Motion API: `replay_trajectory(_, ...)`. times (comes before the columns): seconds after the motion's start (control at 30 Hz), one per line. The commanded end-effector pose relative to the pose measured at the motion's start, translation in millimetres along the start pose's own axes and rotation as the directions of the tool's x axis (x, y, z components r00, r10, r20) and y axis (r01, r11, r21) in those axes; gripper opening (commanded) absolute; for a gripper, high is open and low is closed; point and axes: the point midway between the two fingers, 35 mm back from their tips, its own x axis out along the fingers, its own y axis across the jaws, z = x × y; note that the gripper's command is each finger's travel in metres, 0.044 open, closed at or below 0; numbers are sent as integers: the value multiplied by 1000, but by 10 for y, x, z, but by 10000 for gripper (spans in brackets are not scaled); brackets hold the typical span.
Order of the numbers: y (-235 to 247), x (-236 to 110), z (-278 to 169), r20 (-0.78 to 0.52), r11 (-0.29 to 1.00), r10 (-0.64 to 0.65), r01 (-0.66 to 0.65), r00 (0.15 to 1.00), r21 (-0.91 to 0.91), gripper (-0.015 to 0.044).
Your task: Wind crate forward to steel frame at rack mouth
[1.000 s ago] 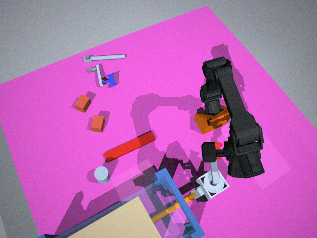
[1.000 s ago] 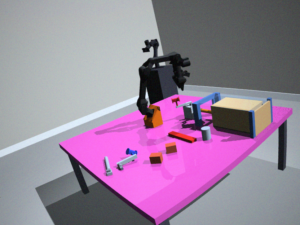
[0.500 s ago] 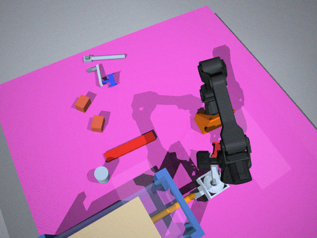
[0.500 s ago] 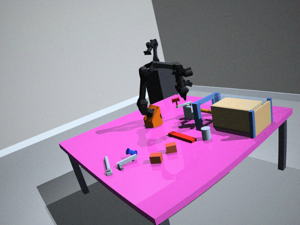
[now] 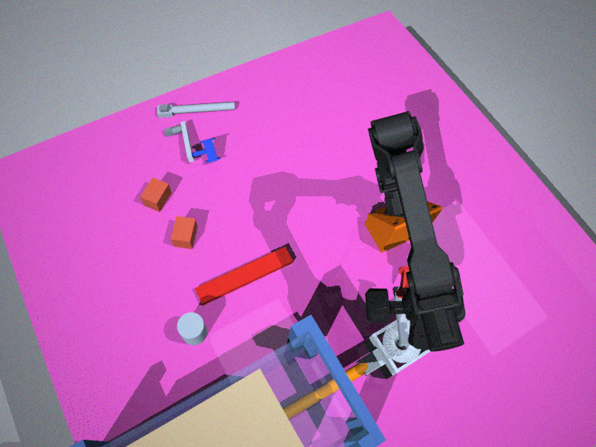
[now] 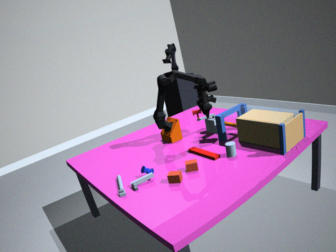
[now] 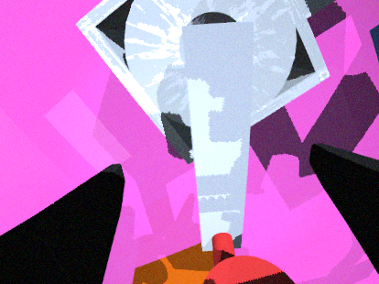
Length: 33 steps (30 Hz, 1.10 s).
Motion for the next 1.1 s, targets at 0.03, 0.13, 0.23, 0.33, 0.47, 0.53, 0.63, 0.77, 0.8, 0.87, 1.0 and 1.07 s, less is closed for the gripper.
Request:
replay_trajectory(0.03, -7, 64, -20, -7, 1000, -4, 4, 1000, -4, 440)
replay_trajectory(0.13, -7, 108, -20, -7, 1000, -4, 4, 1000, -4, 440)
replay_trajectory(0.23, -8, 157, -21, -7, 1000, -4, 4, 1000, -4, 440)
replay_trajectory(0.33, -8, 180, -22, -7, 1000, -4, 4, 1000, -4, 440)
replay_trajectory(0.47, -2, 138, 18, 7, 1000, 0, 0, 1000, 3, 414)
replay_trajectory(0.53, -2, 138, 18, 7, 1000, 0, 0, 1000, 3, 361)
replay_trajectory(0.63, -2, 138, 18, 7, 1000, 0, 0, 1000, 3, 282)
replay_trajectory(0.77, -2, 138, 18, 7, 1000, 0, 0, 1000, 3, 177)
replay_trajectory(0.8, -2, 138, 18, 7, 1000, 0, 0, 1000, 3, 151)
replay_trajectory(0.87, -2, 138, 18, 7, 1000, 0, 0, 1000, 3, 99)
replay_trajectory(1.0, -2, 138, 18, 7, 1000, 0, 0, 1000, 3, 72)
replay_trajectory(1.07, -2, 138, 18, 7, 1000, 0, 0, 1000, 3, 59)
